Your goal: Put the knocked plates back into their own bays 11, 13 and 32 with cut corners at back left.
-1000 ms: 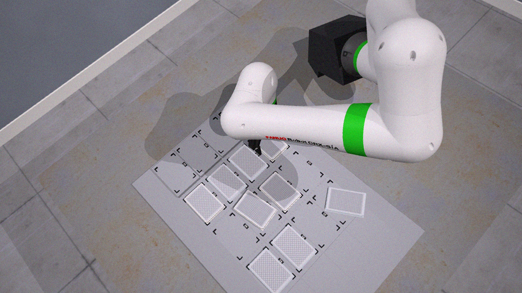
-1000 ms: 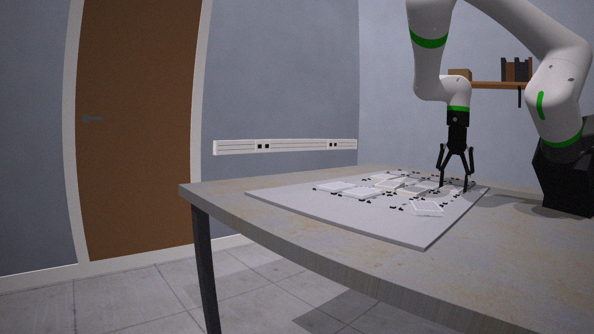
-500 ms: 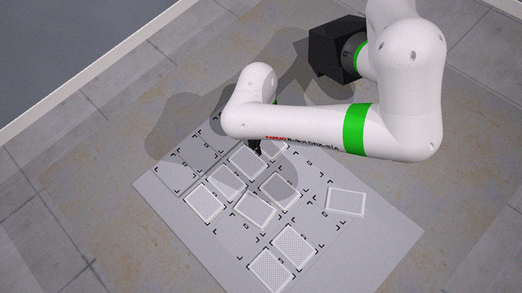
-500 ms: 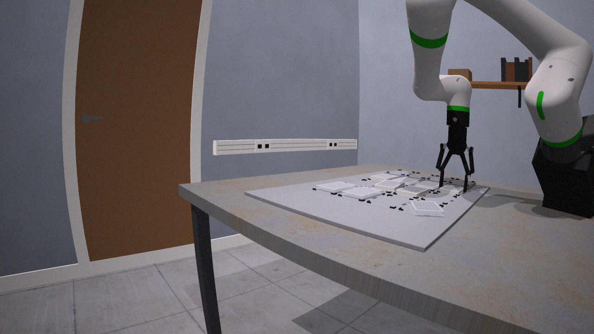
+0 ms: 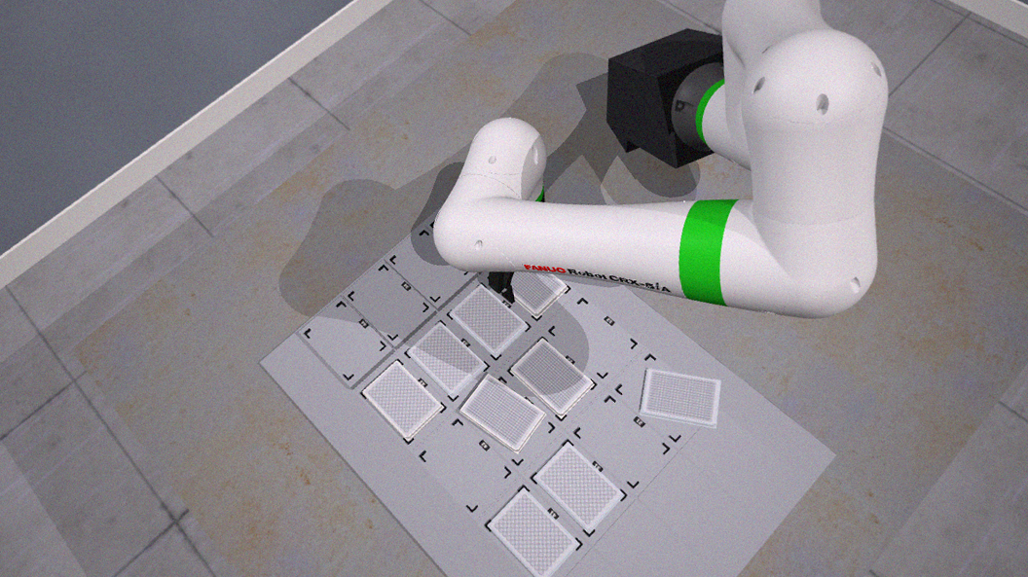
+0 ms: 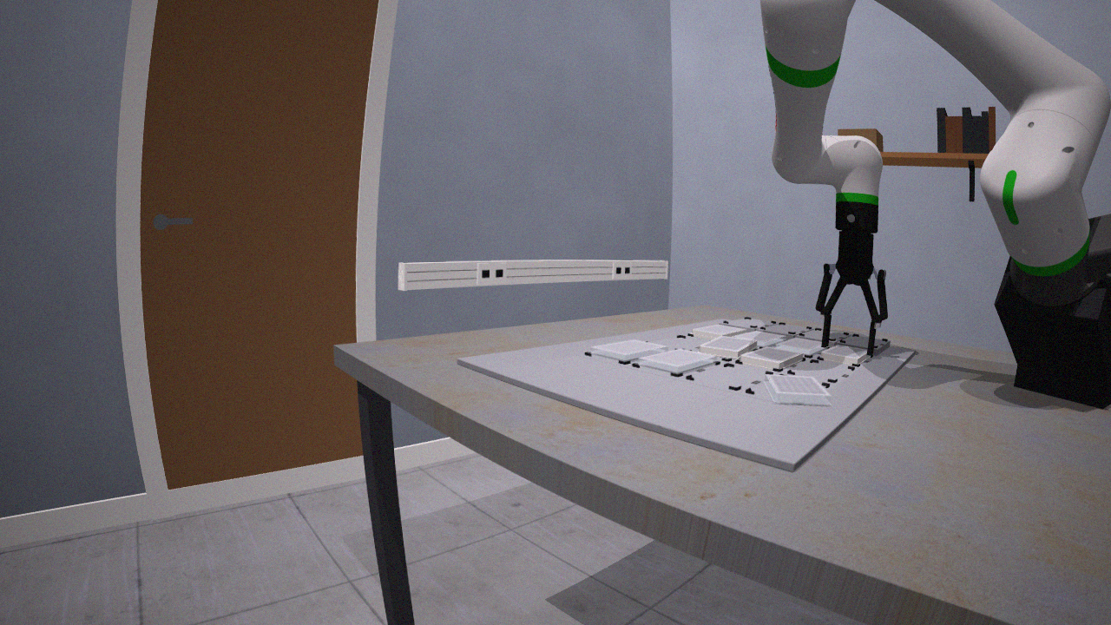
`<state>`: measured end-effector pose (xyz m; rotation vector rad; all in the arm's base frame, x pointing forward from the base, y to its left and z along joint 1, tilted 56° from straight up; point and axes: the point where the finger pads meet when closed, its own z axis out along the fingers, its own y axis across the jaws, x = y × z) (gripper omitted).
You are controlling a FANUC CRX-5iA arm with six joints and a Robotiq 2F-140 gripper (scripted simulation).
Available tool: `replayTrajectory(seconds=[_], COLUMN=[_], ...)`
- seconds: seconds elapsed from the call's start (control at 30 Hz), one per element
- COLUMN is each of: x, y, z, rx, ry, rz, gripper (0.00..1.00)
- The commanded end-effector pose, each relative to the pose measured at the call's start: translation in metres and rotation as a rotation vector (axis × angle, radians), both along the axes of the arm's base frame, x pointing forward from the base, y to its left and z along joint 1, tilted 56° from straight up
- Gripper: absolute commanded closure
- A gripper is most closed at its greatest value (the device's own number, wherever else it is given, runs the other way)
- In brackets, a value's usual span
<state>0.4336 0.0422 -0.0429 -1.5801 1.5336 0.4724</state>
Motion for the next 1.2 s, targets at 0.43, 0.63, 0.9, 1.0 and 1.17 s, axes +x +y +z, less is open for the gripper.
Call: replayTrajectory(seconds=[0.43, 0.63, 0.9, 1.0, 1.17], x=[-0.006, -0.008, -0.009, -0.009, -0.009], y=[-0.016, -0.022, -0.025, -0.025, -0.025], z=[0.011, 0.016, 0.017, 0.017, 0.017], rx=[-0.001, -0.001, -0.001, -0.001, -0.001], ry=[0.000, -0.001, 0.000, 0.000, 0.000], rz=[-0.001, -0.001, -0.001, -0.001, -0.001], gripper=[0.30, 0.30, 0.30, 0.30, 0.30])
